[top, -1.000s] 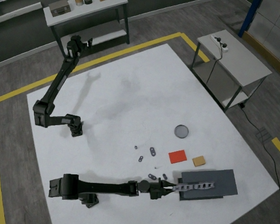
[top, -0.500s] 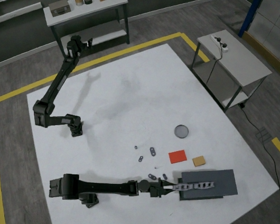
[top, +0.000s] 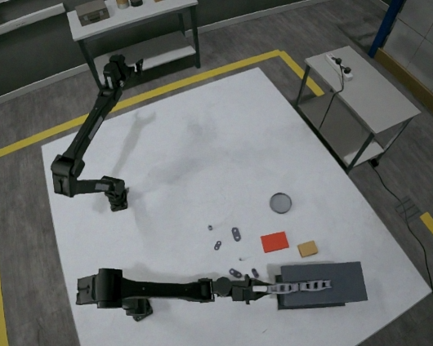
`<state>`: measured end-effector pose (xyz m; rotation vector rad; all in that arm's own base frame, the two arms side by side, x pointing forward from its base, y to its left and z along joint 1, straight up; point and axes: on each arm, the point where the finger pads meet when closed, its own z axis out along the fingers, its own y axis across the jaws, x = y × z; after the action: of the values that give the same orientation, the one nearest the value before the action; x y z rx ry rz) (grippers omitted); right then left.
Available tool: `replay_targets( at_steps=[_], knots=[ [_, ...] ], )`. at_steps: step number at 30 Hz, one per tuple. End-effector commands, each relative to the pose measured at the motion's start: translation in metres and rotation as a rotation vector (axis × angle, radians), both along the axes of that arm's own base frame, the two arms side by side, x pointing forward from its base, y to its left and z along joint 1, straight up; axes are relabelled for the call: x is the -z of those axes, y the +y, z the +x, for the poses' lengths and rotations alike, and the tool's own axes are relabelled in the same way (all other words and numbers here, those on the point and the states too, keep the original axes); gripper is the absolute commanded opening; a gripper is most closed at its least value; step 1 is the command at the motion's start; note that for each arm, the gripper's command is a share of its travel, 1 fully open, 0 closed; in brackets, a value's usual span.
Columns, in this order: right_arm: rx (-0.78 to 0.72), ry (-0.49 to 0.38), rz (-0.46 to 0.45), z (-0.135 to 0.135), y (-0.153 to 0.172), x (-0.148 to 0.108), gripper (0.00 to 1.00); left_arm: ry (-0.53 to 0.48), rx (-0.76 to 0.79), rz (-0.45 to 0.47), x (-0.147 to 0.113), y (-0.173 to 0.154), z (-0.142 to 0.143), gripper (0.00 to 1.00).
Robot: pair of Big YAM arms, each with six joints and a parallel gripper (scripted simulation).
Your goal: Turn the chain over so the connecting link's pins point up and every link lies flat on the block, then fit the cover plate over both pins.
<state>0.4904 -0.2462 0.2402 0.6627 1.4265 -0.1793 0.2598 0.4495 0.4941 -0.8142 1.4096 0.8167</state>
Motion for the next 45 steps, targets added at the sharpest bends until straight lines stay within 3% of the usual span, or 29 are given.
replay_targets(
  at_steps=[1,45],
  knots=[
    [-0.005,-0.059,-0.066,0.016,-0.004,-0.033,0.19,-0.038,0.008,0.061,-0.042,-0.001,0.005,1.00],
    [0.004,0.089,-0.294,0.018,0.003,-0.025,0.19,-0.038,0.008,0.061,-0.042,-0.001,0.005,1.00]
  ],
)
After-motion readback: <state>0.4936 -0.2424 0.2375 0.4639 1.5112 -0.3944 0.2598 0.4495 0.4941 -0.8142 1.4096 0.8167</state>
